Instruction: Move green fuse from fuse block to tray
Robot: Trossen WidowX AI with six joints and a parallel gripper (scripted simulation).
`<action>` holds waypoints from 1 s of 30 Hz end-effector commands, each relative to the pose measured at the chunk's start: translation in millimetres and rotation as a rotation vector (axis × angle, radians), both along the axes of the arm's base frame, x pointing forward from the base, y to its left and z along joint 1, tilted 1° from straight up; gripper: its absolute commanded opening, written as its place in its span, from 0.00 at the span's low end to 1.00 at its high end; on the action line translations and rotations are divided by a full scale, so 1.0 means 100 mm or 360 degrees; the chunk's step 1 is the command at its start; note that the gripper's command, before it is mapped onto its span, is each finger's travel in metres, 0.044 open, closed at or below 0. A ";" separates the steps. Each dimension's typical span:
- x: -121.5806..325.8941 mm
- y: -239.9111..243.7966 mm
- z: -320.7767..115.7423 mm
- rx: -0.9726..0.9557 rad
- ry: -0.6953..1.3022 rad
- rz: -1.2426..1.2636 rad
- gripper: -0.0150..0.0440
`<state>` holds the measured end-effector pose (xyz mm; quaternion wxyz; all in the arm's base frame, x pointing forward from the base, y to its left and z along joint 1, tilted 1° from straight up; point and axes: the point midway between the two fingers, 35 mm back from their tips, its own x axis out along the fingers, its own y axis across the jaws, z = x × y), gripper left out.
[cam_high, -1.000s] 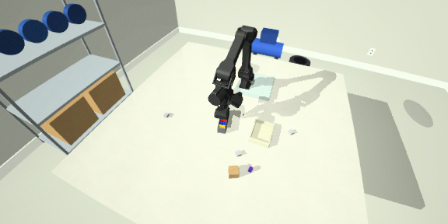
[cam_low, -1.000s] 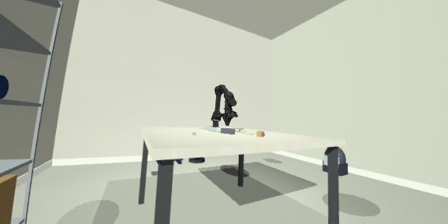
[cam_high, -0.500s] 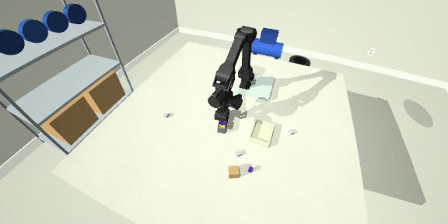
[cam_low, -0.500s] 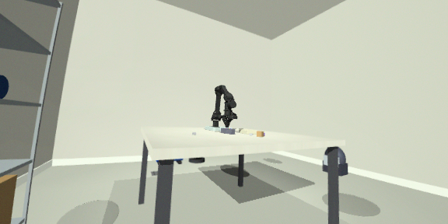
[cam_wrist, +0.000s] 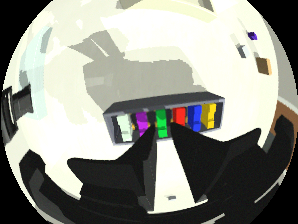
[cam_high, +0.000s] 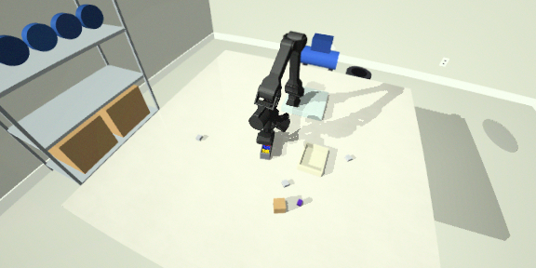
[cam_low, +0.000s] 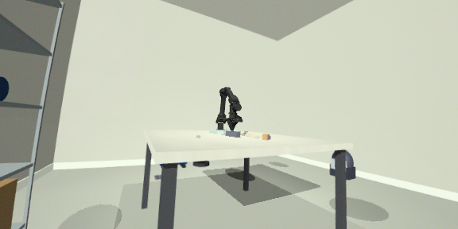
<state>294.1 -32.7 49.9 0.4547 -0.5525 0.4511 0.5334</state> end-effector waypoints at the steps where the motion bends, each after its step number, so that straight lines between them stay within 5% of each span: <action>1: 0.00 0.01 -0.03 0.0009 0.0001 0.0009 0.38; 15: 0.00 0.01 -0.10 0.0009 0.0001 0.0009 0.38; 30: 0.00 0.00 -0.08 0.0000 0.0000 0.0000 0.25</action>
